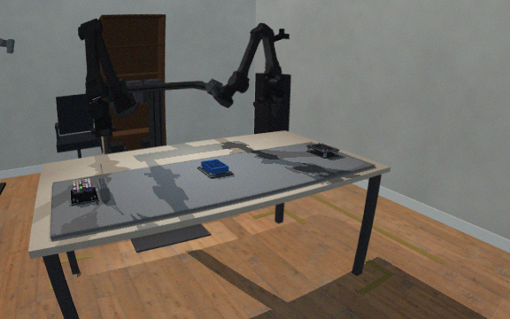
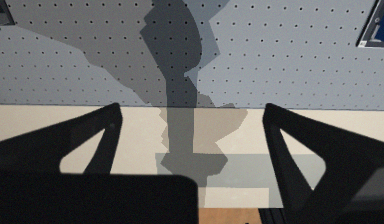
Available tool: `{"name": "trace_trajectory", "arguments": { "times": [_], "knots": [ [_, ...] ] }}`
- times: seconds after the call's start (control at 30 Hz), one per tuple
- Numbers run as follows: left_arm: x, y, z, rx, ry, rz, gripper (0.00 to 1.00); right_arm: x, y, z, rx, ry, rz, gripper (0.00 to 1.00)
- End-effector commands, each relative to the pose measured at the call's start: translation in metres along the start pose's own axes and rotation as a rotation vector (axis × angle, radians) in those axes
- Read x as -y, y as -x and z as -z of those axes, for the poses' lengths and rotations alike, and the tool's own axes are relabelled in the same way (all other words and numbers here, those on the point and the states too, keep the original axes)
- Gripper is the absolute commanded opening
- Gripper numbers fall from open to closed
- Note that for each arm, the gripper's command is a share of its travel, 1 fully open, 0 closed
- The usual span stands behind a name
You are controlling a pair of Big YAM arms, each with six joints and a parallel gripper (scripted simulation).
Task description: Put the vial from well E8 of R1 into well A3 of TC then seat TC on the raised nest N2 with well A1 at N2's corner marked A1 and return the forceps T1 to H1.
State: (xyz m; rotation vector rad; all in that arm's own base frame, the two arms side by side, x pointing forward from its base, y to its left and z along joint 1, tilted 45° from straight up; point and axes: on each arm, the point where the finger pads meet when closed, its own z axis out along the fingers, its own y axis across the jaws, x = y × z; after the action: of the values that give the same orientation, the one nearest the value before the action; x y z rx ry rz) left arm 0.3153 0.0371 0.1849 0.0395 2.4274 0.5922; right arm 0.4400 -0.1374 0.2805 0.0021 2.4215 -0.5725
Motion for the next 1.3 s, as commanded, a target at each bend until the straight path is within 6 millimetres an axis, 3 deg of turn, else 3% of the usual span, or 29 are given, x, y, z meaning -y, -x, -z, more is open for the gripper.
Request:
{"name": "trace_trajectory", "arguments": {
  "times": [0.0, 0.4, 0.47, 0.5, 0.53, 0.6, 0.87, 0.93, 1.27],
  "knots": [
    [-0.002, 0.008, 0.005, 0.015, -0.001, -0.003, 1.0, 0.017, 0.02, 0.001, 0.004, -0.01, 0.007, 0.24],
    [-0.002, 0.008, 0.005, 0.015, -0.001, -0.003, 1.0, 0.04, 0.051, -0.009, 0.005, -0.011, 0.007, 0.24],
    [-0.002, 0.008, 0.005, 0.015, -0.001, -0.003, 1.0, 0.041, 0.051, -0.009, 0.005, -0.013, 0.007, 0.24],
    [-0.002, 0.008, 0.005, 0.015, -0.001, -0.003, 1.0, 0.04, 0.043, 0.003, 0.016, -0.016, 0.005, 0.24],
    [-0.002, 0.008, 0.005, 0.015, -0.001, -0.003, 1.0, 0.032, 0.037, 0.0, 0.006, -0.005, 0.015, 0.24],
    [-0.002, 0.008, 0.005, 0.015, -0.001, -0.003, 1.0, 0.034, 0.045, 0.002, 0.019, -0.008, 0.014, 0.24],
    [-0.002, 0.008, 0.005, 0.015, -0.001, -0.003, 1.0, 0.03, 0.038, 0.0, 0.008, -0.004, 0.014, 0.24],
    [-0.002, 0.008, 0.005, 0.015, -0.001, -0.003, 1.0, 0.034, 0.046, -0.004, 0.019, -0.01, 0.002, 0.24],
    [-0.002, 0.008, 0.005, 0.015, -0.001, -0.003, 1.0, 0.033, 0.046, -0.004, 0.019, -0.01, 0.002, 0.24]
  ]
}}
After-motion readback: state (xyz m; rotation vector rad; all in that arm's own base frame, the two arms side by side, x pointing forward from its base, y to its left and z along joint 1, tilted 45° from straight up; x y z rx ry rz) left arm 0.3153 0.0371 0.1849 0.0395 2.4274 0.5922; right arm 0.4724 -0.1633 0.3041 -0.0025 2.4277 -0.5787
